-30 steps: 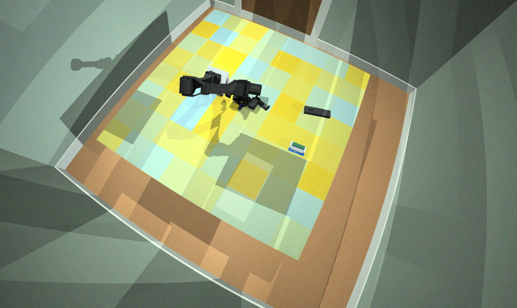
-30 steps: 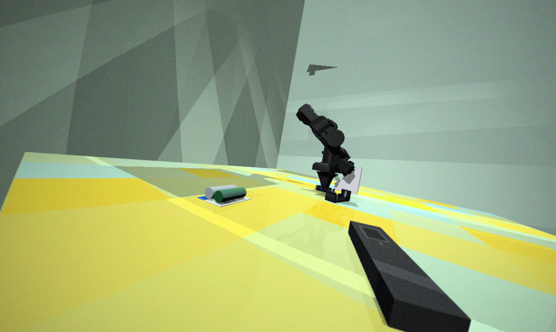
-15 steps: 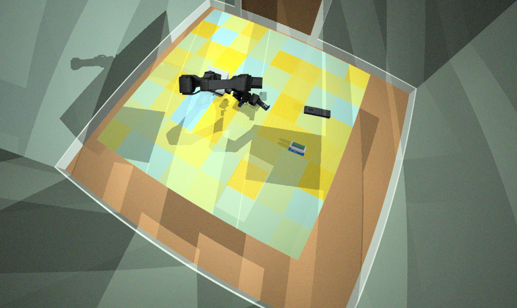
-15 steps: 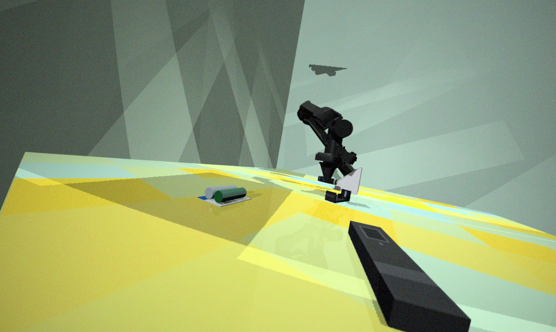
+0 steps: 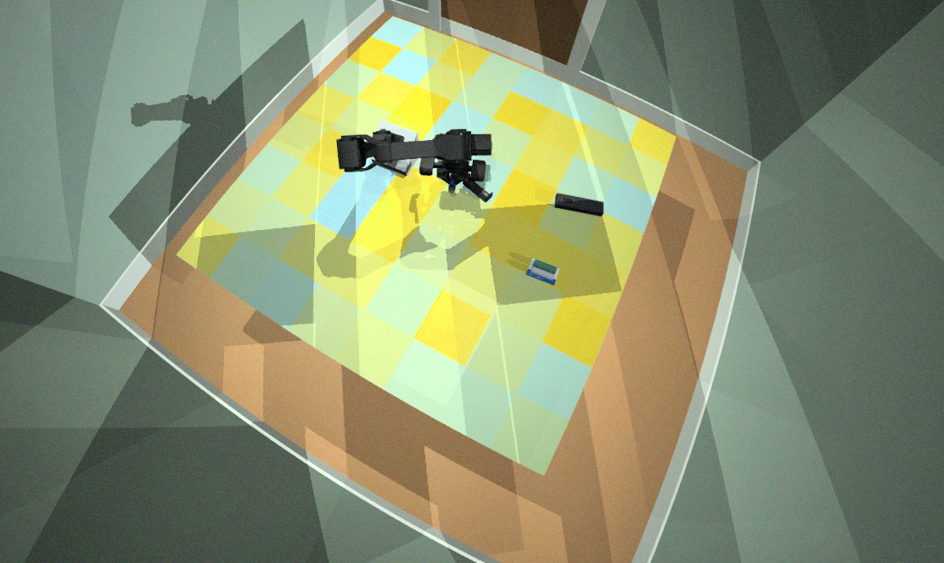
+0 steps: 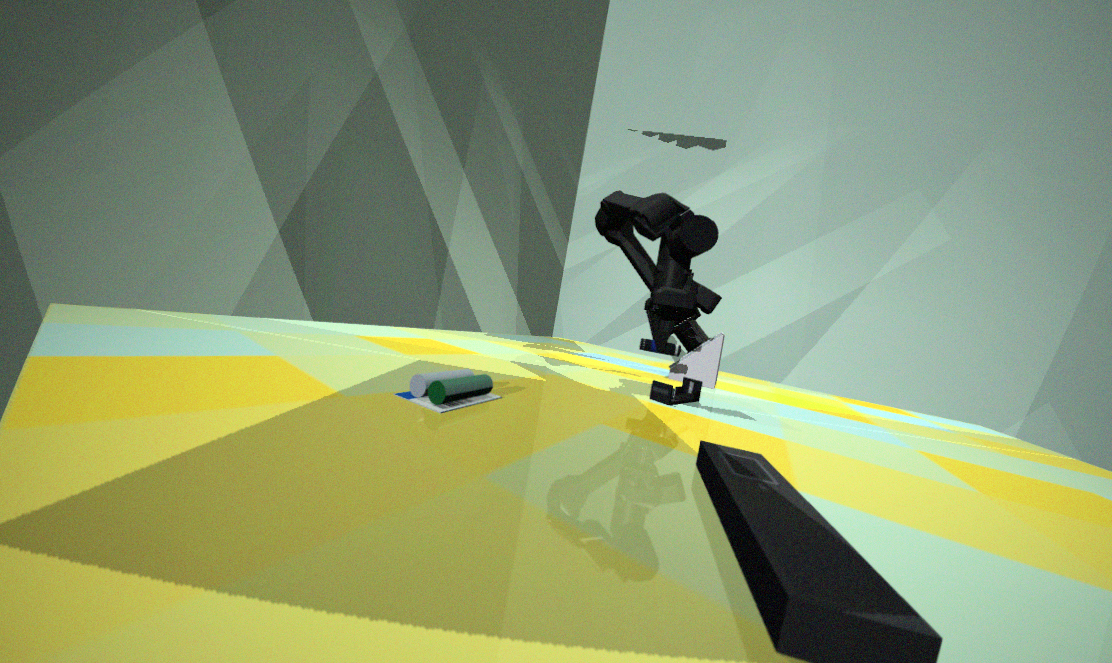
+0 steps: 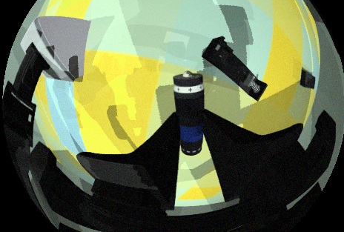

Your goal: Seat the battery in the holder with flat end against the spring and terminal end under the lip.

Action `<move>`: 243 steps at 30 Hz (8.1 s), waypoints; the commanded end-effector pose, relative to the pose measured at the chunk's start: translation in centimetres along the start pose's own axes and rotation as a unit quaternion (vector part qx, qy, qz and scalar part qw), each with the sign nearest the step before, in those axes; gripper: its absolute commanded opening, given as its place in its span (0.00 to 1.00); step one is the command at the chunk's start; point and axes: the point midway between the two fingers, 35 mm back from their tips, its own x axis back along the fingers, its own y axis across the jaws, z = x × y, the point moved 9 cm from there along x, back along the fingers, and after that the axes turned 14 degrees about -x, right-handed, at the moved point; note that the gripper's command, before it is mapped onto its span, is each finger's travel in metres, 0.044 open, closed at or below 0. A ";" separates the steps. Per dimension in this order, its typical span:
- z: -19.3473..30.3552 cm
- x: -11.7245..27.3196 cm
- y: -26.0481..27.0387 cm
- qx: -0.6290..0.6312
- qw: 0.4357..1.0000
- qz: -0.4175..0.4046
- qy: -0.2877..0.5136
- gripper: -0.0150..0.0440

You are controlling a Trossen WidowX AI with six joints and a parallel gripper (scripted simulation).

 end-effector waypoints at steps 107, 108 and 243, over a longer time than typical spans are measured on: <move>-1.3 -5.7 -12.9 0.423 0.868 -0.160 -0.207 0.37; -1.3 -5.7 -13.0 0.422 0.868 -0.160 -0.207 0.37; -4.5 -5.9 -5.5 0.444 0.896 0.026 0.001 0.37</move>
